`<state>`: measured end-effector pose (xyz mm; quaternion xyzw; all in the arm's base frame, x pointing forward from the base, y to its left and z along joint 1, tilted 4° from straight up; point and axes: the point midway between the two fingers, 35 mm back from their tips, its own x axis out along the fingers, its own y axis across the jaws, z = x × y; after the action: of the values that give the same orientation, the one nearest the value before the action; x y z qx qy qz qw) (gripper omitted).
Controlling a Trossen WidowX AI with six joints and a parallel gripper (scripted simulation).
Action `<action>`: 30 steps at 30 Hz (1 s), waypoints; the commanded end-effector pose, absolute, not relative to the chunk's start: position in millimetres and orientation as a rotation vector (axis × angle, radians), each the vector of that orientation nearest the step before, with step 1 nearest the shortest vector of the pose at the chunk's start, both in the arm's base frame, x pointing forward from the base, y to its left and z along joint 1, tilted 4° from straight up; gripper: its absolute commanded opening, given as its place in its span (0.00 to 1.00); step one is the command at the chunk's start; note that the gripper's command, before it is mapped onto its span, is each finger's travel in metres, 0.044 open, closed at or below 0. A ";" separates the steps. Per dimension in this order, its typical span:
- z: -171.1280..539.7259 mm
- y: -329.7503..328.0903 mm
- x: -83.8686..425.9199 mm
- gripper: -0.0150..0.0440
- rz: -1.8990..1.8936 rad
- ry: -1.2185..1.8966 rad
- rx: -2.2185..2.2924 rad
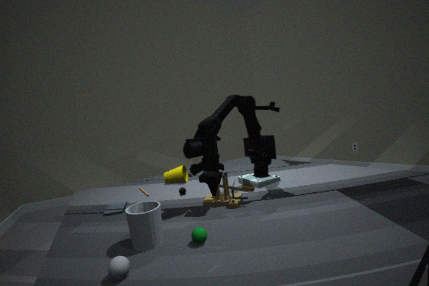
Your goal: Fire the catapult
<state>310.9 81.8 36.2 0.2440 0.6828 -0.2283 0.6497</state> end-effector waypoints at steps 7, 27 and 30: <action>37.1 81.9 311.1 0.83 -0.518 1.551 0.554; 129.6 77.3 313.8 1.00 -0.516 1.552 0.555; 101.8 78.9 313.8 1.00 -0.516 1.552 0.555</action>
<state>317.2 78.3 121.3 0.2479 0.6784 -0.2277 0.6530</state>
